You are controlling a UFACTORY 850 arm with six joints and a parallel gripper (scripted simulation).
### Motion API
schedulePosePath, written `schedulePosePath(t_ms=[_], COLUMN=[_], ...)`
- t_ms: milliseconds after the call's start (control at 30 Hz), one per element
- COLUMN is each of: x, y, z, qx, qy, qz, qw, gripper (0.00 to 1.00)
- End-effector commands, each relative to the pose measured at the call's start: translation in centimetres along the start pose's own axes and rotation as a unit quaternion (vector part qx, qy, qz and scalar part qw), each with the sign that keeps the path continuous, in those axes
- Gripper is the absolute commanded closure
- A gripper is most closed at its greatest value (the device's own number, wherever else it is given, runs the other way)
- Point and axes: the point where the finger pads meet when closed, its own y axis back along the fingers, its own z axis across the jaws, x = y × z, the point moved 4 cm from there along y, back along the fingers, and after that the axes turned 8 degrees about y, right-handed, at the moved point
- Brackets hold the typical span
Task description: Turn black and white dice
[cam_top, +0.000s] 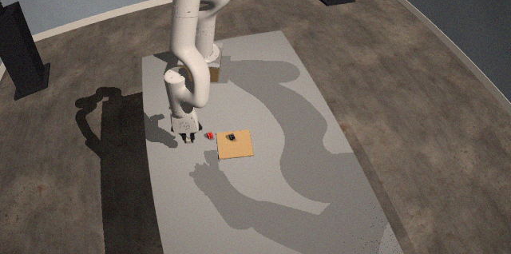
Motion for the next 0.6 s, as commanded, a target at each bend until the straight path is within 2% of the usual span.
schedulePosePath(t_ms=[0, 333, 567], x=[-0.08, -0.09, -0.18], y=[0.21, 0.21, 0.15], z=[-0.01, -0.02, -0.06], qx=[0.000, 0.000, 0.000], qy=[0.000, 0.008, 0.085], qz=[-0.001, -0.001, -0.001], qw=[1.000, 1.000, 0.996], gripper=[0.85, 0.85, 0.85])
